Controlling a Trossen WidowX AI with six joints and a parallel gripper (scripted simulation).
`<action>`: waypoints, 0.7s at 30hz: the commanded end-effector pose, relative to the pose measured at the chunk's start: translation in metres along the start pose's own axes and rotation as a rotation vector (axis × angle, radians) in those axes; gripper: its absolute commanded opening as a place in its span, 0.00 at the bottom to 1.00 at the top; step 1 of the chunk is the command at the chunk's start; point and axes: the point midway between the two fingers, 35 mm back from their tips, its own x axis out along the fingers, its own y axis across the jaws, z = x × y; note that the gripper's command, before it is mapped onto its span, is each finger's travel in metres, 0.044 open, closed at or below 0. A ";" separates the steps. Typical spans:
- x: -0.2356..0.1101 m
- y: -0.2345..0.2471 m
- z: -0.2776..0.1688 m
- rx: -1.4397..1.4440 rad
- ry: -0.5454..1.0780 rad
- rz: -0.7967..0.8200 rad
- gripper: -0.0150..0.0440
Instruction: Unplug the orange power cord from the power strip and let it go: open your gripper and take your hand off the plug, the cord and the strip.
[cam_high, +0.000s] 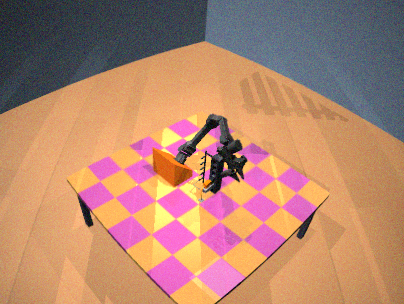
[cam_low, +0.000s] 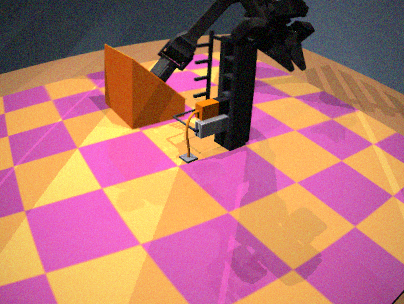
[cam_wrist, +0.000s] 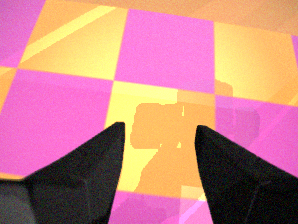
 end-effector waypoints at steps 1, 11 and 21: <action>0.001 -0.044 -0.064 0.437 0.182 -0.136 0.53; -0.024 -0.073 -0.179 1.141 0.505 -0.427 0.53; -0.049 -0.067 -0.229 1.468 0.683 -0.612 0.53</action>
